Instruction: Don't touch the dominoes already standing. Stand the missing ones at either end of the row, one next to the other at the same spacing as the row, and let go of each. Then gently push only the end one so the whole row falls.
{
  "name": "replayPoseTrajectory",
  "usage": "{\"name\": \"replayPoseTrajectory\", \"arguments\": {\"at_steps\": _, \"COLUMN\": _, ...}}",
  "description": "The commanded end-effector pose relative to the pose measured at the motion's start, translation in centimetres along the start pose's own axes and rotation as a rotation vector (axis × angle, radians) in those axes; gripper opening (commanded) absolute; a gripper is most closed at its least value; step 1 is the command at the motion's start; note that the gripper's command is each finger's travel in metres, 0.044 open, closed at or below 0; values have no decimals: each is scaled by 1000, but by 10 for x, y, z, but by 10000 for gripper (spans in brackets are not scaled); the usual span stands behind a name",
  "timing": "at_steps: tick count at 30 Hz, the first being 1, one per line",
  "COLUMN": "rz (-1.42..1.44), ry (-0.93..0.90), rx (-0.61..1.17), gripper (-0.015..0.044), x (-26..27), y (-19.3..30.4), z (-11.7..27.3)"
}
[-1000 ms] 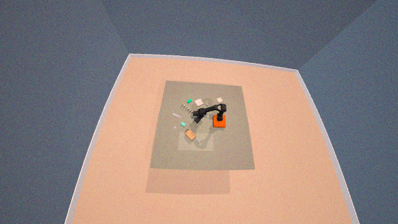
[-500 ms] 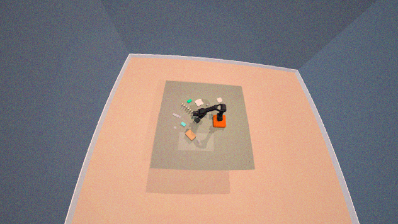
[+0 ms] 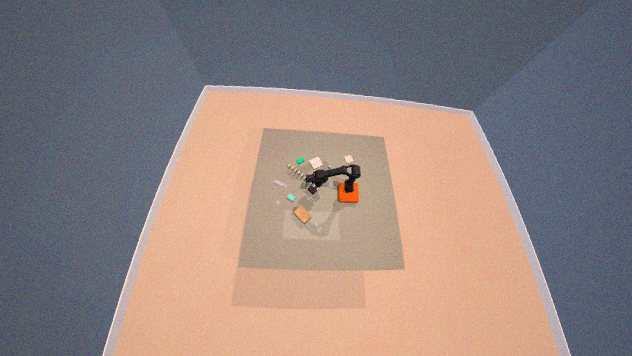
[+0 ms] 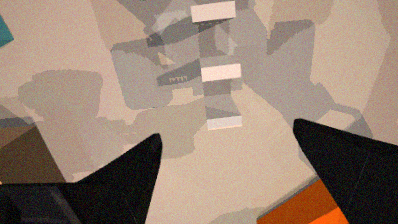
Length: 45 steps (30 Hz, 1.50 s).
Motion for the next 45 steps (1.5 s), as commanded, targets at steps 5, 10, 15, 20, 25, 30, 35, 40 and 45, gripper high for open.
{"name": "replayPoseTrajectory", "arguments": {"at_steps": 5, "rz": 7, "ry": -20, "rx": -19, "gripper": 440, "x": -5, "y": 5, "z": 94}}
{"name": "replayPoseTrajectory", "arguments": {"at_steps": 10, "rz": 24, "ry": -20, "rx": -19, "gripper": 414, "x": -5, "y": 5, "z": 94}}
{"name": "replayPoseTrajectory", "arguments": {"at_steps": 15, "rz": 474, "ry": -17, "rx": -21, "gripper": 282, "x": -4, "y": 15, "z": 75}}
{"name": "replayPoseTrajectory", "arguments": {"at_steps": 20, "rz": 999, "ry": -13, "rx": -24, "gripper": 151, "x": -5, "y": 28, "z": 54}}
{"name": "replayPoseTrajectory", "arguments": {"at_steps": 25, "rz": 1504, "ry": -10, "rx": -26, "gripper": 20, "x": -7, "y": 41, "z": 33}}
{"name": "replayPoseTrajectory", "arguments": {"at_steps": 30, "rz": 1572, "ry": -9, "rx": -27, "gripper": 0, "x": -7, "y": 42, "z": 30}}
{"name": "replayPoseTrajectory", "arguments": {"at_steps": 35, "rz": 1572, "ry": -9, "rx": -27, "gripper": 0, "x": -7, "y": 42, "z": 30}}
{"name": "replayPoseTrajectory", "arguments": {"at_steps": 40, "rz": 1572, "ry": -9, "rx": -27, "gripper": 0, "x": -7, "y": 42, "z": 30}}
{"name": "replayPoseTrajectory", "arguments": {"at_steps": 45, "rz": 1572, "ry": -9, "rx": -27, "gripper": 0, "x": -7, "y": 42, "z": 30}}
Point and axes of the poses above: the point midway between the two fingers, 35 mm back from their tips, its own z axis back along the fingers, its own x axis across the jaws, y = z × x, the point moved 6 cm from there along z, back along the fingers, and after that the axes turned 5 degrees about -z, right-handed, at the moved point
